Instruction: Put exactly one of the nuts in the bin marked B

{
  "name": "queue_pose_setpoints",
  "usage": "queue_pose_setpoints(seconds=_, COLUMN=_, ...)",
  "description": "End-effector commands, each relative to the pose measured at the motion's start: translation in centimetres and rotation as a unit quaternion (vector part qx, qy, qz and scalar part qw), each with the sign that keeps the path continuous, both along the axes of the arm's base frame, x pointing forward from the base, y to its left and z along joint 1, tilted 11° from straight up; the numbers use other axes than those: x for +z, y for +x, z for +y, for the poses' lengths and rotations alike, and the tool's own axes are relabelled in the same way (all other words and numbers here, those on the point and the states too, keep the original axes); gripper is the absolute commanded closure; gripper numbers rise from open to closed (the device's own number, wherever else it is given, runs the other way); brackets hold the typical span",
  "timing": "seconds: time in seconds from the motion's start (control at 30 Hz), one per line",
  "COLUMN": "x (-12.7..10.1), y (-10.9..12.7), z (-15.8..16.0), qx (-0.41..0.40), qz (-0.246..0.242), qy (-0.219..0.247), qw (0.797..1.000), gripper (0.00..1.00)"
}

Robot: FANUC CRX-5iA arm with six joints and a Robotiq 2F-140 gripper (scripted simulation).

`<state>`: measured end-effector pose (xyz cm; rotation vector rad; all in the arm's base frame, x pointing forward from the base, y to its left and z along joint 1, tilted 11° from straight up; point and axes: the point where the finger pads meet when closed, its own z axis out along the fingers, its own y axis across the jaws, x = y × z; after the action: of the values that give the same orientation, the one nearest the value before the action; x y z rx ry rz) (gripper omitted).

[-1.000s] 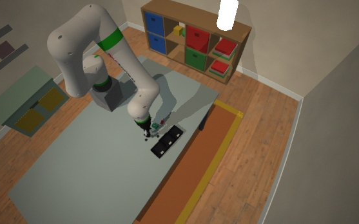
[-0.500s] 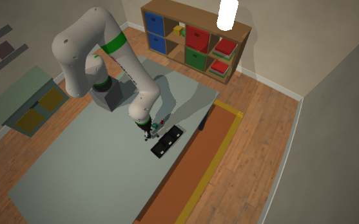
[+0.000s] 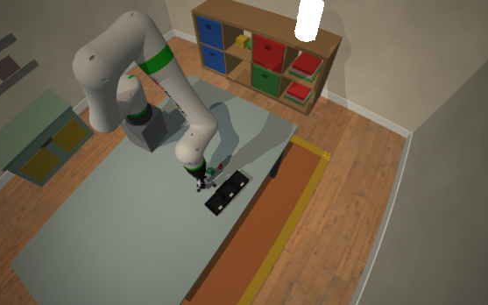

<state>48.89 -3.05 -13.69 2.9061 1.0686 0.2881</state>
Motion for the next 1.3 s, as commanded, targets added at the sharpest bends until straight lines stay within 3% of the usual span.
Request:
queue_pose_setpoints(seconds=0.0, x=0.0, y=0.0, z=0.0, qx=0.0, qz=0.0, qy=0.0, qw=1.0, gripper=0.93)
queue_pose_setpoints(seconds=1.03, x=0.0, y=0.0, z=0.0, qx=0.0, qz=0.0, qy=0.0, qw=1.0, gripper=0.93)
queue_pose_setpoints(seconds=1.27, x=2.3, y=-0.4, z=-0.1, qx=0.0, qz=0.0, qy=0.0, qw=1.0, gripper=0.93)
